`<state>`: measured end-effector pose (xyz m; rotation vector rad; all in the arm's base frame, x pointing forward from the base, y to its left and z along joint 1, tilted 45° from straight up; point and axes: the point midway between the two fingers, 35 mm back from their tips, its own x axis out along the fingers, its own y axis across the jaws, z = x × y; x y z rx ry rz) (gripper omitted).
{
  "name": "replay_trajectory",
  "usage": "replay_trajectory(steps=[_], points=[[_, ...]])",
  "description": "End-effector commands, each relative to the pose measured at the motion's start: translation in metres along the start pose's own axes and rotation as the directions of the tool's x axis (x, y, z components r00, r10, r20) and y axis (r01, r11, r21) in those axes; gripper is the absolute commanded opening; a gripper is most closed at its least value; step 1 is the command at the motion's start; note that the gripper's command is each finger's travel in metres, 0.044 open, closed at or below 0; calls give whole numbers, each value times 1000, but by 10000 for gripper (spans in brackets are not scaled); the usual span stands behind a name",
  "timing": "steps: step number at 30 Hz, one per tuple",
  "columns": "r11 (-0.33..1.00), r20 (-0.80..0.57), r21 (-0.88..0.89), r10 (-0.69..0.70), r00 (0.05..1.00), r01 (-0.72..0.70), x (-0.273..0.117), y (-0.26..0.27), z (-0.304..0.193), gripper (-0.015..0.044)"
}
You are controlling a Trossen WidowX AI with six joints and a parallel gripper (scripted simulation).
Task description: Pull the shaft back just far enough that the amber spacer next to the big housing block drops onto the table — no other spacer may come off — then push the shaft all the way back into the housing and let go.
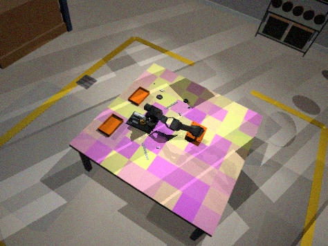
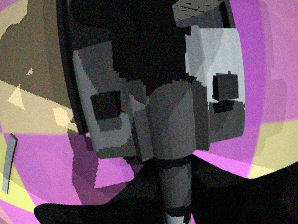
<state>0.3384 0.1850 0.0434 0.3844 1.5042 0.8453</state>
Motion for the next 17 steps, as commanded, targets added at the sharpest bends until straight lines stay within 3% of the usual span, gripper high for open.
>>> replay_trajectory(steps=[1, 4, 17], points=[[1000, 10, -2, -1, 1000, 1, -2, 0, 4, 0], [1000, 10, -2, -1, 1000, 1, -2, 0, 4, 0], [1000, -1, 1, 0, 1000, 0, -2, 0, 0, 341]])
